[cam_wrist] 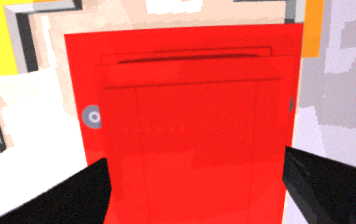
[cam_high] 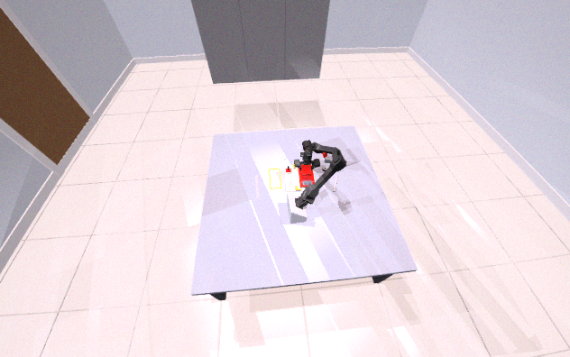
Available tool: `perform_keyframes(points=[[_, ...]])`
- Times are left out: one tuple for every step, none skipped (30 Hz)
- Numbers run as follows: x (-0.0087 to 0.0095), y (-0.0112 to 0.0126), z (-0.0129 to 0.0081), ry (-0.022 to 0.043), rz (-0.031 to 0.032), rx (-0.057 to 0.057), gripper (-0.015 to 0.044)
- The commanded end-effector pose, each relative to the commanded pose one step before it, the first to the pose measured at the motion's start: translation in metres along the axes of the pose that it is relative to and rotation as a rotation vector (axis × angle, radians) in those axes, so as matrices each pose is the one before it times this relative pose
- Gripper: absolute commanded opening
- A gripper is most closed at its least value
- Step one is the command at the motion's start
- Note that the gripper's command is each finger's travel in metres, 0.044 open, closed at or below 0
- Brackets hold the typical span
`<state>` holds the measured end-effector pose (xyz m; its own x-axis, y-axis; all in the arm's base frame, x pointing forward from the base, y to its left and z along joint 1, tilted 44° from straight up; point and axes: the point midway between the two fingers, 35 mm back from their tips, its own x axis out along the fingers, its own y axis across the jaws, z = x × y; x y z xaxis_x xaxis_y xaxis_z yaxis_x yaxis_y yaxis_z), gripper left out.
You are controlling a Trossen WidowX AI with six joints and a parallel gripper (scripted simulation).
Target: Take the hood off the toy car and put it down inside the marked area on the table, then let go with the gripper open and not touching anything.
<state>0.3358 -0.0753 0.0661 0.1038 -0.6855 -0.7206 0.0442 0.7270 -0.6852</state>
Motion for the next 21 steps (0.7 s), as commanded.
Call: perform_keyframes(points=[[-0.00011,-0.00004,0.00008,-0.00023,0.00004,0.0003,0.0322],[0.00000,0.00000,0.00000,0.00000,0.00000,0.0000,0.0315],[0.00000,0.00000,0.00000,0.00000,0.00000,0.0000,0.0308],[0.00000,0.00000,0.00000,0.00000,0.00000,0.0000,0.0302],[0.00000,0.00000,0.00000,0.00000,0.00000,0.0000,0.0295],[0.00000,0.00000,0.00000,0.00000,0.00000,0.0000,0.0288],[0.00000,0.00000,0.00000,0.00000,0.00000,0.0000,0.0282],[0.00000,0.00000,0.00000,0.00000,0.00000,0.0000,0.0275],[-0.00011,0.00000,0.00001,0.00000,0.00001,0.0000,0.0249],[-0.00021,0.00001,0.00001,0.00000,0.00002,0.0000,0.0223],[-0.00031,0.00001,0.00002,0.00000,0.00003,0.0000,0.0196],[-0.00042,0.00002,0.00002,0.00000,0.00004,0.0000,0.0170],[-0.00052,0.00002,0.00003,0.00000,0.00005,0.0000,0.0144],[-0.00061,0.00003,0.00003,0.00000,0.00005,0.0000,0.0118],[-0.00064,0.00003,0.00003,0.00000,0.00006,0.0000,0.0091],[-0.00065,0.00003,0.00003,0.00000,0.00005,0.0000,0.0065],[-0.00065,0.00003,0.00003,0.00000,0.00005,0.0000,0.0039],[-0.00065,0.00002,0.00003,0.00000,0.00005,0.0000,0.0013],[-0.00065,0.00002,0.00003,0.00000,0.00005,0.0000,0.0000],[-0.00065,0.00002,0.00003,0.00000,0.00005,0.0000,0.0000],[-0.00065,0.00002,0.00003,0.00000,0.00004,0.0000,0.0000]])
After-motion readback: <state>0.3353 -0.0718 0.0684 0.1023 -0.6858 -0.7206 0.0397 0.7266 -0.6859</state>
